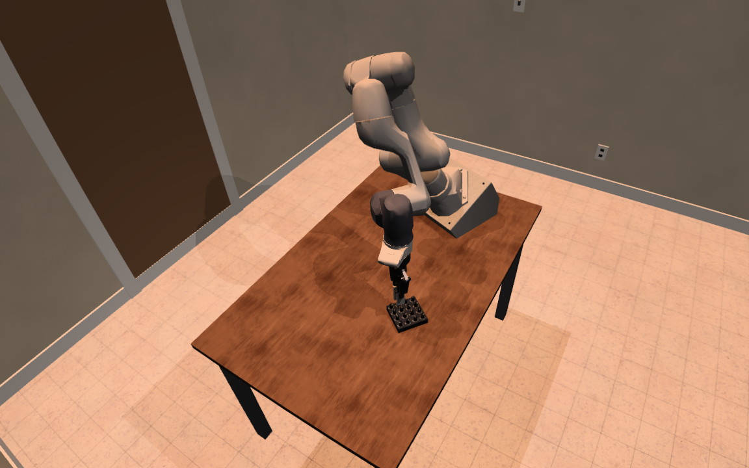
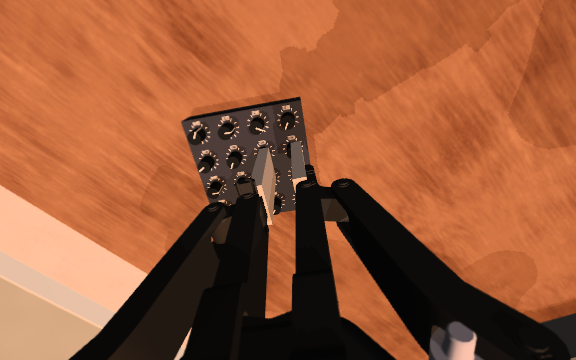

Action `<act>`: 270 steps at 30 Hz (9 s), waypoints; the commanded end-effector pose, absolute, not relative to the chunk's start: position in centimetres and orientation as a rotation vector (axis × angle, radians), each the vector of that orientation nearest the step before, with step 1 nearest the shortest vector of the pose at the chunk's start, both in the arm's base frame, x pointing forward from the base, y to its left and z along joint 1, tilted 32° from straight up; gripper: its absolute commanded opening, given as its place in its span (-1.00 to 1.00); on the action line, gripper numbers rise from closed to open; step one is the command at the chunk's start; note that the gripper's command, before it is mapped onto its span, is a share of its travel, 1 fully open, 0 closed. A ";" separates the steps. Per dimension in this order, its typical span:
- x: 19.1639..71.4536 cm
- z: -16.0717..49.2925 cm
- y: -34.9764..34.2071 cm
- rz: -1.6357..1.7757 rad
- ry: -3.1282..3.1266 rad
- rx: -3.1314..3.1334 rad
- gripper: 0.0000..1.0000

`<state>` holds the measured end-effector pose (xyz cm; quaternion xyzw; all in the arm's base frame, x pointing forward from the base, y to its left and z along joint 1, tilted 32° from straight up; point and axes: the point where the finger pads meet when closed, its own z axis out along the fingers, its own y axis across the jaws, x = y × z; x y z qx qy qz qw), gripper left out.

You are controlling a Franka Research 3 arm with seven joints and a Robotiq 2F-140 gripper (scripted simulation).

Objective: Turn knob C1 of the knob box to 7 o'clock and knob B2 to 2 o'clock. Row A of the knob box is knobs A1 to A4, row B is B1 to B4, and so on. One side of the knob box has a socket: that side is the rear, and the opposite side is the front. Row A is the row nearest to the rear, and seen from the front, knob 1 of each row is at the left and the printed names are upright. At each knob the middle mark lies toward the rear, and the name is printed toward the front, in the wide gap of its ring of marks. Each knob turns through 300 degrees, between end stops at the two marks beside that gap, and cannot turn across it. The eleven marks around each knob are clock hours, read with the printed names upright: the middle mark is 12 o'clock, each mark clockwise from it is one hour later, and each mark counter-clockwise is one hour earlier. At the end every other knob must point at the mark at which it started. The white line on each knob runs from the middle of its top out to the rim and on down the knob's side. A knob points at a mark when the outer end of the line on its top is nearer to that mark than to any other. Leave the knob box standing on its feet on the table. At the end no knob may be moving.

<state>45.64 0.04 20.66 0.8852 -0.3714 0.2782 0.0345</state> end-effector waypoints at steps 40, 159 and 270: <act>43.6 23.3 0.5 0.786 -0.741 2.782 -0.77; 45.6 19.6 -0.7 0.786 -0.741 2.782 -0.77; 46.3 18.5 -1.0 0.786 -0.741 2.782 -0.77</act>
